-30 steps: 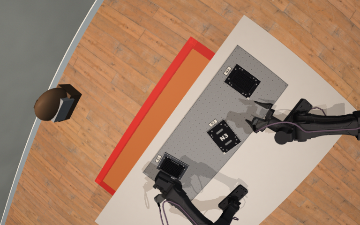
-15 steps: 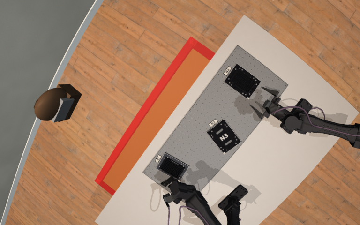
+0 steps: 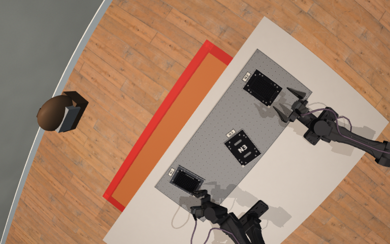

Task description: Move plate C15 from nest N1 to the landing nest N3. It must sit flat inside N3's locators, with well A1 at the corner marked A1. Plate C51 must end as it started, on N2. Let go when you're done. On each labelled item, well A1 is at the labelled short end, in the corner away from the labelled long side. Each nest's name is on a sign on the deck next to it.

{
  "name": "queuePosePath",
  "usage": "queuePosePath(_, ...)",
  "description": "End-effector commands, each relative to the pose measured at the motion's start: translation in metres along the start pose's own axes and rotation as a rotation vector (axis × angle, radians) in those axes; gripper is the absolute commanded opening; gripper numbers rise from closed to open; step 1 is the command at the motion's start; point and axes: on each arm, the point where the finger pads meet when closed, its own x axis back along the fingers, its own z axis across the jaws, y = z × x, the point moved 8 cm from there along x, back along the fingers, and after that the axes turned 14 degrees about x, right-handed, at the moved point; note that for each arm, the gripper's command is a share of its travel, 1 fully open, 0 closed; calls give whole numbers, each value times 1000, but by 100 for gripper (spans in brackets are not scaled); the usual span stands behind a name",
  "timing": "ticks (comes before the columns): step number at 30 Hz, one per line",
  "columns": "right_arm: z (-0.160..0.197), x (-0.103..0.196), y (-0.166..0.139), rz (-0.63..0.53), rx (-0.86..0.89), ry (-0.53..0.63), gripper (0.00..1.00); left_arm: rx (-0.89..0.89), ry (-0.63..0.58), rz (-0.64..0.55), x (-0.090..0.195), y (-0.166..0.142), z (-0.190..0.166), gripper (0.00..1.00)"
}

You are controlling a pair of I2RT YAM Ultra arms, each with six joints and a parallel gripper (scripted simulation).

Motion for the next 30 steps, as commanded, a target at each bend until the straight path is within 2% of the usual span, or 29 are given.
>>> queuePosePath(1,0,-3,-7,19,-4,3,100,-53,-199,-32,3,6,-7,100)
queuePosePath(5,0,-3,-8,22,3,1,100,-106,-298,-20,9,-2,-3,100)
queuePosePath(9,0,-3,-8,22,3,1,100,-130,-342,-12,11,-7,2,100)
queuePosePath(27,0,-2,-1,1,-2,4,100,-122,-320,-4,10,-9,8,100)
queuePosePath(30,5,-4,11,-47,-9,40,100,-122,-320,-4,10,-9,8,100)
